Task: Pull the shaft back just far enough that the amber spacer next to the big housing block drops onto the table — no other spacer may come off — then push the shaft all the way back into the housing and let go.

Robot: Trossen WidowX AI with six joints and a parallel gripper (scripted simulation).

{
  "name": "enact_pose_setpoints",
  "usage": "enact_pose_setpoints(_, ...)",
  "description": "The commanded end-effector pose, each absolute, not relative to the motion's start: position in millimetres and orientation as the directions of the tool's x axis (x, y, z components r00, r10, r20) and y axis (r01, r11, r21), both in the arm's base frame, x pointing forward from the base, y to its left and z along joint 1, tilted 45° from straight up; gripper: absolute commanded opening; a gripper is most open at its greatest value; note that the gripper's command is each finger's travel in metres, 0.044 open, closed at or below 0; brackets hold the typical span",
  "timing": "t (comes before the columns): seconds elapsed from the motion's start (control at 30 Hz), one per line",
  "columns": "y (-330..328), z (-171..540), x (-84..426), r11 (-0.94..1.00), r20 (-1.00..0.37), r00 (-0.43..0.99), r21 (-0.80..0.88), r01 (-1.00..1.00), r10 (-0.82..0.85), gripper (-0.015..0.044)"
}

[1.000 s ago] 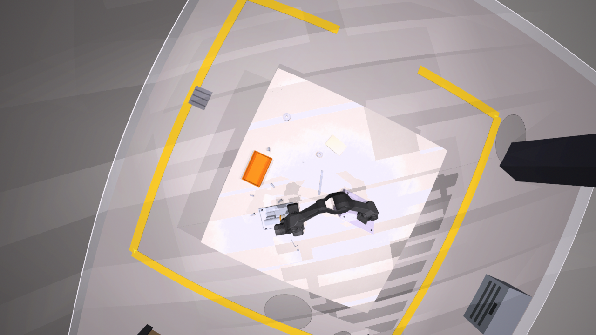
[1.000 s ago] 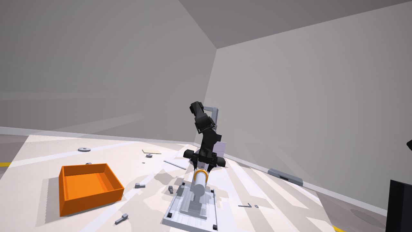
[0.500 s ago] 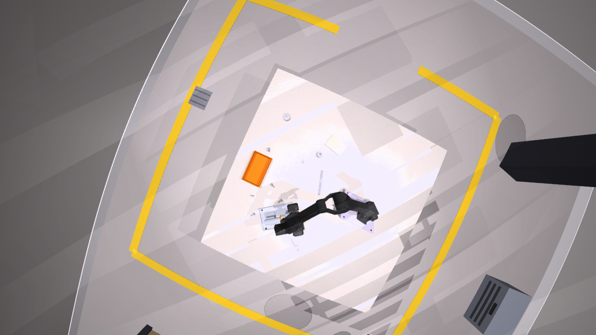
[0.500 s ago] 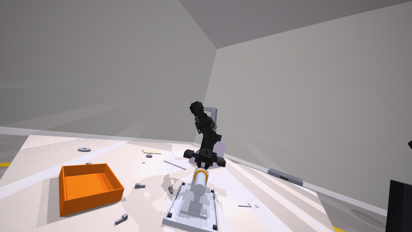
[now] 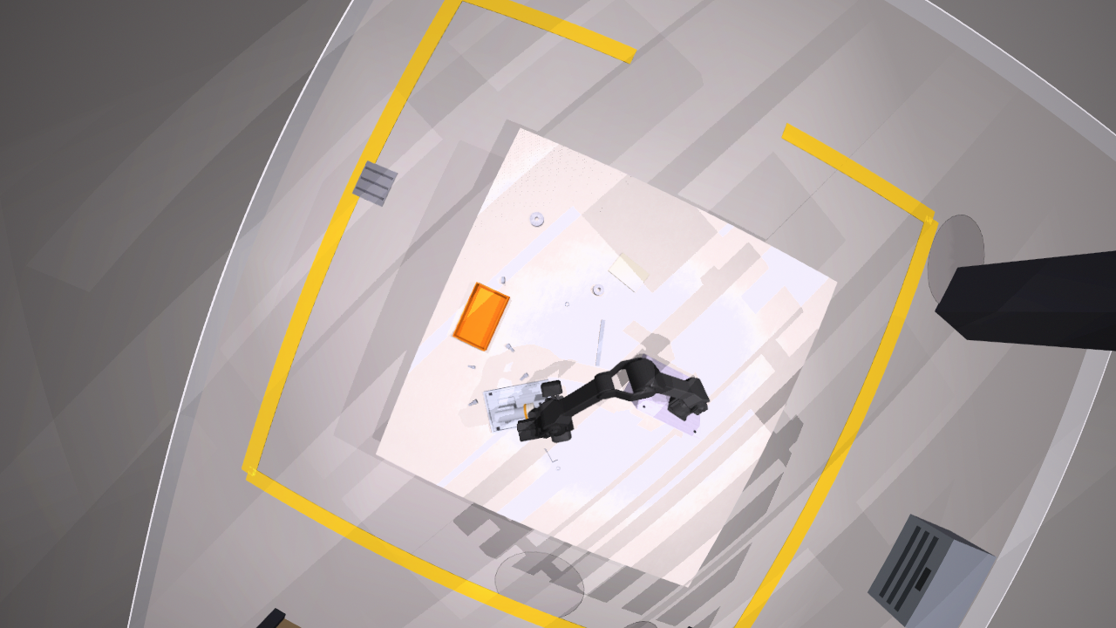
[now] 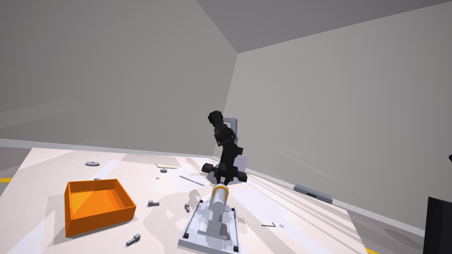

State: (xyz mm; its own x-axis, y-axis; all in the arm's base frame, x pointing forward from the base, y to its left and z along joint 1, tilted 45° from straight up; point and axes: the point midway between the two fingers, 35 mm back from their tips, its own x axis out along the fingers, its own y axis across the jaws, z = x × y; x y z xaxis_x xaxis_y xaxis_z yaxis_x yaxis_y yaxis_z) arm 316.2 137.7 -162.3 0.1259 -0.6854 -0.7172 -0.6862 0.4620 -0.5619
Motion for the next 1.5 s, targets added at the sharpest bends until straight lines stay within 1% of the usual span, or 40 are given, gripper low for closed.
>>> enact_pose_setpoints(0.0,135.5,-160.7,313.7,0.462,-0.717,0.125,-0.562,-0.686,-0.686,0.0000)
enact_pose_setpoints(1.47,133.0,-159.0,310.5,0.462,-0.716,0.125,-0.562,-0.686,-0.686,0.0000)
